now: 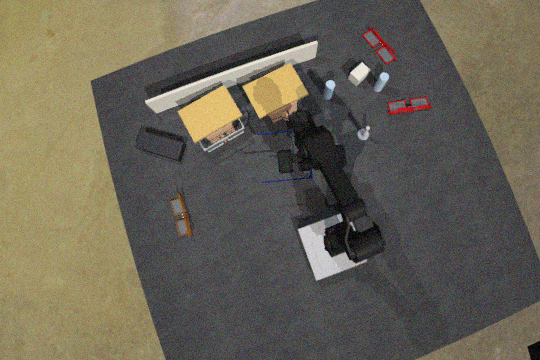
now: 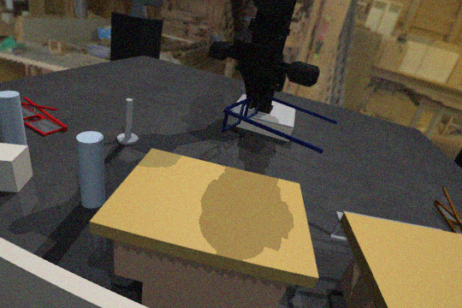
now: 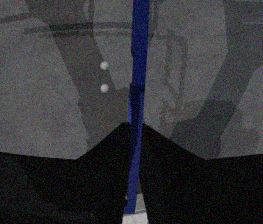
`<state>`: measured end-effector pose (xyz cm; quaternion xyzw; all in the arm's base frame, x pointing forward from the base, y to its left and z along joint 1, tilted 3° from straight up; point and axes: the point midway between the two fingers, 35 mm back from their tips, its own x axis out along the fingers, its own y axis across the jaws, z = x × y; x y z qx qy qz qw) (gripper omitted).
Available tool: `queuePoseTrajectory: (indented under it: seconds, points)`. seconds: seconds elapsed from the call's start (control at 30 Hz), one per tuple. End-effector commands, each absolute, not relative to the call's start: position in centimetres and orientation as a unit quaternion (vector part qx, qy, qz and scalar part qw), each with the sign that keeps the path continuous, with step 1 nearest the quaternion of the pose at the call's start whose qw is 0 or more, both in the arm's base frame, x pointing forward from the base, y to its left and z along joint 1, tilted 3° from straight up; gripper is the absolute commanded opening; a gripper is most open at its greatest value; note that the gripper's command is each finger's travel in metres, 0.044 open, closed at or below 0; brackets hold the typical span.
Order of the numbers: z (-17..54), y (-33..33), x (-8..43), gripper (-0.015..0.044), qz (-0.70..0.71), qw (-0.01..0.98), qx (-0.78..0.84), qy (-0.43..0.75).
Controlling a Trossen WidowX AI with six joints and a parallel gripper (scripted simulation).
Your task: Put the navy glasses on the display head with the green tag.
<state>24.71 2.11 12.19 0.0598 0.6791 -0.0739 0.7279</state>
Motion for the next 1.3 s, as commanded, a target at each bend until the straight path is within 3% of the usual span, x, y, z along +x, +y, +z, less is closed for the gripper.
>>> queuePoseTrajectory:
  seconds: [0.0, 1.27]
  points:
    - [12.7, 2.3, 24.6, 0.0, -0.085, 0.728, 0.063, 0.678]
    - [15.2, 11.4, 22.1, 0.0, -0.335, 0.771, 0.282, 0.462]
